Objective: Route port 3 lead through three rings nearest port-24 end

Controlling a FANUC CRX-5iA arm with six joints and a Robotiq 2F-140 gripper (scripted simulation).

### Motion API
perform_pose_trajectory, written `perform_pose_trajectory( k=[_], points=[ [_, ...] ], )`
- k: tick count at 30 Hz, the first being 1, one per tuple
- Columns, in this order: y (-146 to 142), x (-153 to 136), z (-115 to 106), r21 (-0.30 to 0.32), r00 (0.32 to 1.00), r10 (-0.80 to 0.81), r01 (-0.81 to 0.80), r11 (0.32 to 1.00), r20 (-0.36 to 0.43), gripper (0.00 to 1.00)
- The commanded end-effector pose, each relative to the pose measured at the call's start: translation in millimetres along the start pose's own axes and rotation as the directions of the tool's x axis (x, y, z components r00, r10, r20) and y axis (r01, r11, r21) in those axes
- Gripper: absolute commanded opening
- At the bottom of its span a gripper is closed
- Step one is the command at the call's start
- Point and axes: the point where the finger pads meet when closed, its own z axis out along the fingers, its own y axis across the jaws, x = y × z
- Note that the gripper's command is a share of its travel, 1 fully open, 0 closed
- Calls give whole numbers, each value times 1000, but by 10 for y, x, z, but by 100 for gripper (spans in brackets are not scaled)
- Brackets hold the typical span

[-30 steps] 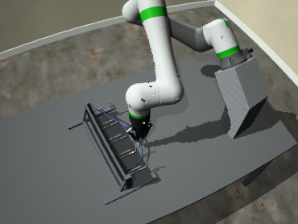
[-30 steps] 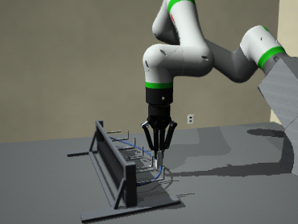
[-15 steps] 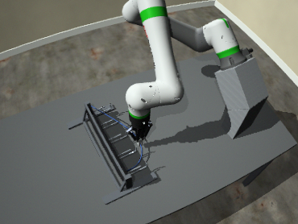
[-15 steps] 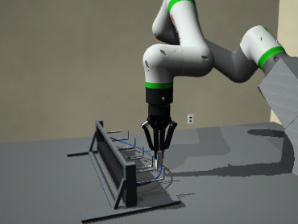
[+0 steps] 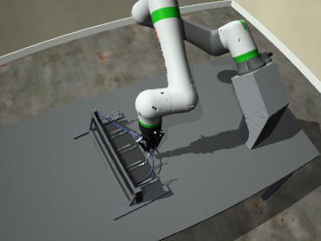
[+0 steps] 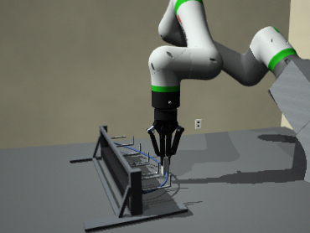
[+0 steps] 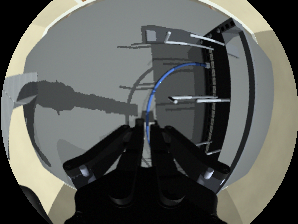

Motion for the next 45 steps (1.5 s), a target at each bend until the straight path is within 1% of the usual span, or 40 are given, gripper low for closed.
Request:
perform_pose_trajectory(
  k=[1,32,40,45],
  points=[
    [0,2,-2,0,1000,0,0,1000,0,0],
    [0,2,-6,0,1000,0,0,1000,0,0],
    [0,2,-39,0,1000,0,0,1000,0,0],
    [0,2,-102,0,1000,0,0,1000,0,0]
  ],
)
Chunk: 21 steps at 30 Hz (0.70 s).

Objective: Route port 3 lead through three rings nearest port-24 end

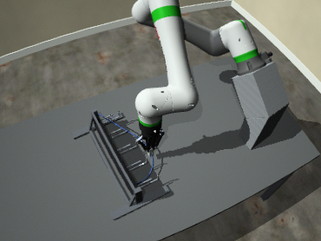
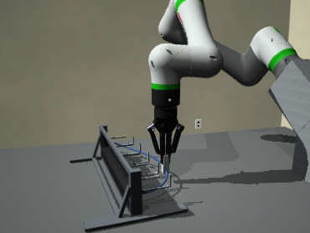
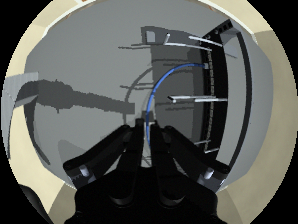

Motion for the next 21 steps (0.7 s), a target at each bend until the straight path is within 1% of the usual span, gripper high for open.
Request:
perform_pose_trajectory(
  k=[1,10,12,21],
  points=[
    [0,-1,-48,0,1000,0,0,1000,0,0],
    [0,-1,-243,0,1000,0,0,1000,0,0],
    [0,-1,-243,0,1000,0,0,1000,0,0],
    [0,-1,-478,0,1000,0,0,1000,0,0]
  ],
)
